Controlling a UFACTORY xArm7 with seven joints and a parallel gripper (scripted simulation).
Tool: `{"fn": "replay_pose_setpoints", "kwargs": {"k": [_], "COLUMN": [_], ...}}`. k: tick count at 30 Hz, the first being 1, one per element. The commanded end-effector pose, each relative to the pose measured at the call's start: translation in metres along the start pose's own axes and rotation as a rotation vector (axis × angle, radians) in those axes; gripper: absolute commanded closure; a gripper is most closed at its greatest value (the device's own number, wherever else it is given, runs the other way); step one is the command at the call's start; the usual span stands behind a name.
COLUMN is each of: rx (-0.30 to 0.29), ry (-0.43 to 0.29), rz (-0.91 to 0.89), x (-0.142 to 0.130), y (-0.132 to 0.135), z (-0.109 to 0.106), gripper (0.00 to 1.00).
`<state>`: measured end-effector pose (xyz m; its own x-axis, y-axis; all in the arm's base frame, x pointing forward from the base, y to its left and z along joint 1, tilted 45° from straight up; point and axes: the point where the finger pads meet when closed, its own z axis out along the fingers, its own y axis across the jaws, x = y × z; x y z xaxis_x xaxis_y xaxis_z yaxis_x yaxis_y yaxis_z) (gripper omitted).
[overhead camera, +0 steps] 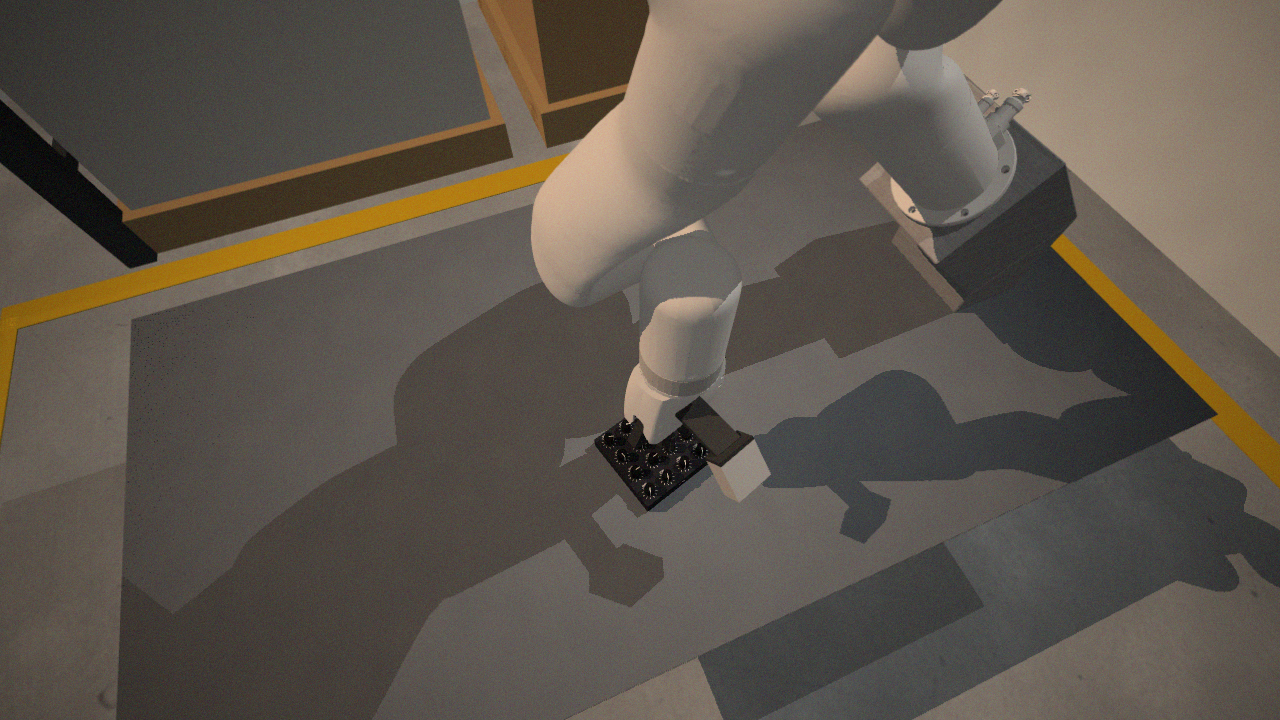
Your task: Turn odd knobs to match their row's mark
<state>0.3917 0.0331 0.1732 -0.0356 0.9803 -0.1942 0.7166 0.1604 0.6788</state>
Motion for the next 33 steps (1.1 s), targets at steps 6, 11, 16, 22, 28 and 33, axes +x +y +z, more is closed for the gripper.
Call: {"fn": "replay_pose_setpoints", "kwargs": {"k": [6, 11, 16, 22, 28, 33], "rx": [-0.005, -0.014, -0.02, -0.026, -0.03, -0.032], "ry": [-0.004, -0.006, -0.007, -0.007, -0.006, -0.005], "rz": [0.133, 0.272, 0.405, 0.554, 0.714, 0.843], "x": [0.001, 0.001, 0.001, 0.001, 0.001, 0.001], "y": [0.004, 0.007, 0.009, 0.01, 0.011, 0.011], "z": [-0.002, -0.004, -0.006, -0.008, -0.01, -0.011], "gripper": [0.81, 0.81, 0.81, 0.81, 0.81, 0.81]}}
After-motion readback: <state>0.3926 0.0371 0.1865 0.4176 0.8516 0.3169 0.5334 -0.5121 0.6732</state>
